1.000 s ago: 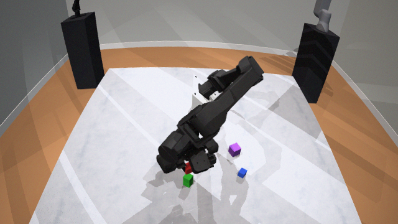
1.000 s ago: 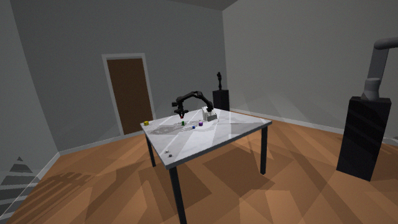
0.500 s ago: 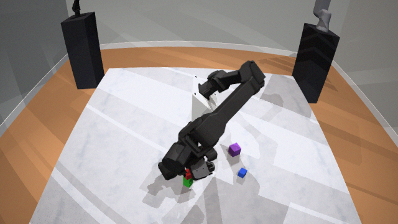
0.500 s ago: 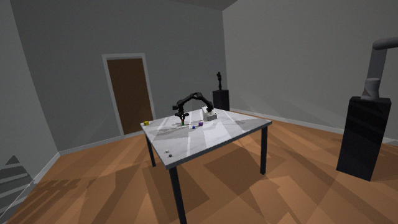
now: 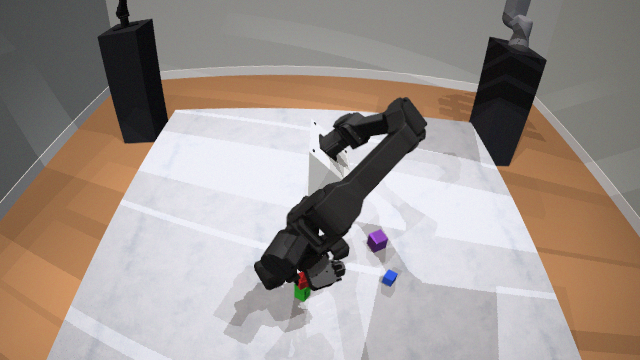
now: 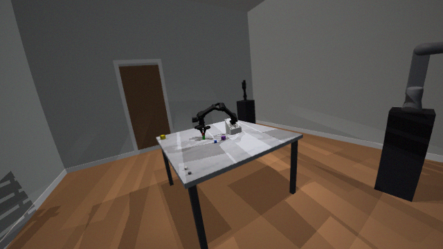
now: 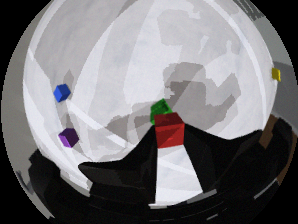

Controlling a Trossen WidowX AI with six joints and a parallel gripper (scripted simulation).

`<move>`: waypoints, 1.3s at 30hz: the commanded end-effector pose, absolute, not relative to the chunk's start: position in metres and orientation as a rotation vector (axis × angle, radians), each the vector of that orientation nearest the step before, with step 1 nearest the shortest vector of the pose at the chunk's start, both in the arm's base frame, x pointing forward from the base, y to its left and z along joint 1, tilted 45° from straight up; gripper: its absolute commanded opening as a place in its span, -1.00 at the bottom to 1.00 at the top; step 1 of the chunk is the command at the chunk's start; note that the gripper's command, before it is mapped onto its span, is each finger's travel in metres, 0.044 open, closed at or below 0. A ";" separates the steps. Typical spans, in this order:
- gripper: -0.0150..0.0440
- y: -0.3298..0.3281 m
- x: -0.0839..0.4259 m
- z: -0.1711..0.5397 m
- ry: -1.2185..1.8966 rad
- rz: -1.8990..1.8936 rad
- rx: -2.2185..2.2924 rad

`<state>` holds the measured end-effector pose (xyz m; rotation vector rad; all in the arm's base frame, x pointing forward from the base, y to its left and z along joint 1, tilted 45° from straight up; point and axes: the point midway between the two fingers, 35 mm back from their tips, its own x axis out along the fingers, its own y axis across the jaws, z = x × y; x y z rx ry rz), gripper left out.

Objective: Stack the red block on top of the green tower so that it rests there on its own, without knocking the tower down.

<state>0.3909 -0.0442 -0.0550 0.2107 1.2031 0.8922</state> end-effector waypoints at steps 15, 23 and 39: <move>0.58 -0.045 0.390 -0.054 1.206 0.892 0.215; 1.00 -0.045 0.390 -0.054 1.206 0.892 0.215; 1.00 -0.045 0.390 -0.054 1.206 0.892 0.215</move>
